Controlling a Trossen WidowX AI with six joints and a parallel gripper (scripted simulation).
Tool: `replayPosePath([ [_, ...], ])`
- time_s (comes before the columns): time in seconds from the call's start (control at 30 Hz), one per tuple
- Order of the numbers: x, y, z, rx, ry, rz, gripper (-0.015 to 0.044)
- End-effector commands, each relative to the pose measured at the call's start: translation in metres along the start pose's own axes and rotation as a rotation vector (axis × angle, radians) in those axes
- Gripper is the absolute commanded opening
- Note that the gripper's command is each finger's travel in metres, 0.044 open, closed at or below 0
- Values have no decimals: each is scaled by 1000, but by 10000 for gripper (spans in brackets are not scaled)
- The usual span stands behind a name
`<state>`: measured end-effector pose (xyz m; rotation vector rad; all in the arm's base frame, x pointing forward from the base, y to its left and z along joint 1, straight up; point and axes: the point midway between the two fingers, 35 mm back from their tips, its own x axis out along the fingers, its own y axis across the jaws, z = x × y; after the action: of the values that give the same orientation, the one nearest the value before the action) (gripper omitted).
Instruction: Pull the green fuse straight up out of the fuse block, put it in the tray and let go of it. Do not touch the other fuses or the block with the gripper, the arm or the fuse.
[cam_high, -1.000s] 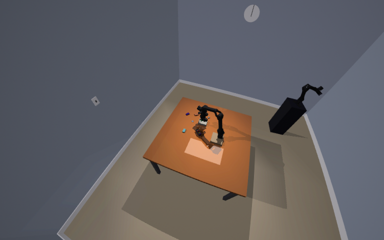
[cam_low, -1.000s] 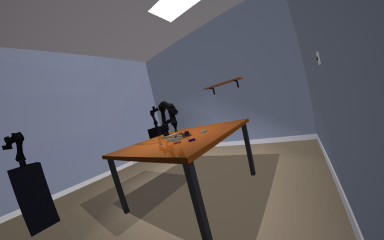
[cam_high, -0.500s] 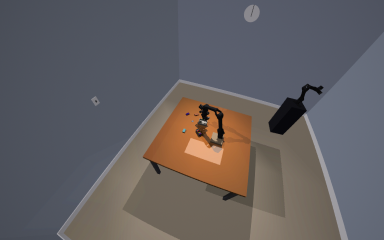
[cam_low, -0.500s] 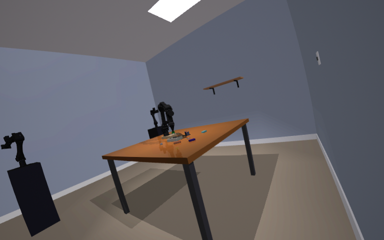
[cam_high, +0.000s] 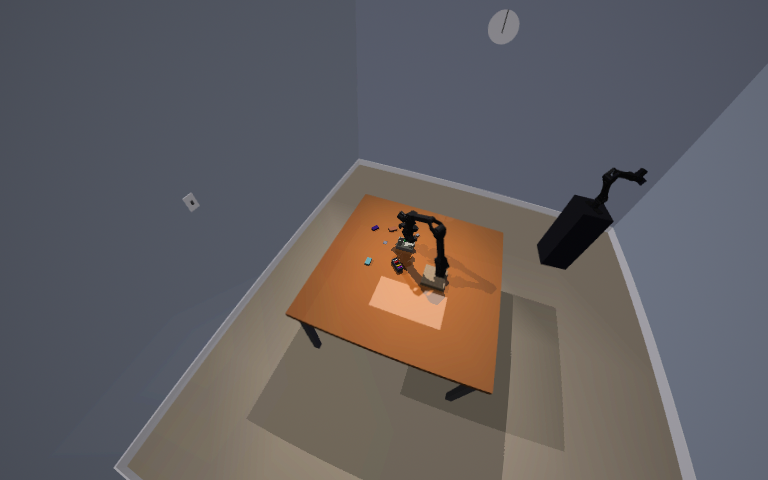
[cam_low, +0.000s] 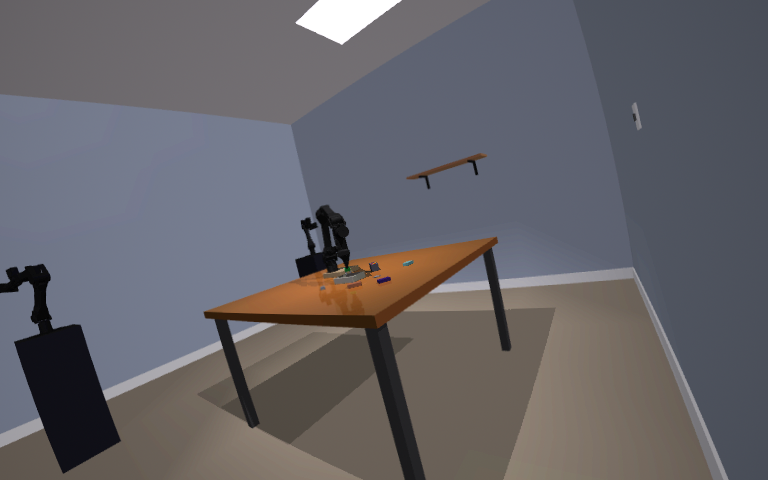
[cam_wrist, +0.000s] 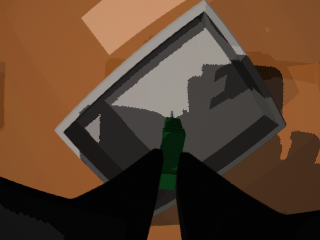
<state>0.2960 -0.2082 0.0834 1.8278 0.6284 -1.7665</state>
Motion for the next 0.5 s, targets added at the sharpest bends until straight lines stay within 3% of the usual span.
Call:
replayPosePath([
  [0.0, 11, -2, 1, -4, -4, -14, 0],
  [0.3, 13, -2, 1, -4, -4, -14, 0],
  [0.47, 10, -1, 0, 0, -2, -7, 131],
])
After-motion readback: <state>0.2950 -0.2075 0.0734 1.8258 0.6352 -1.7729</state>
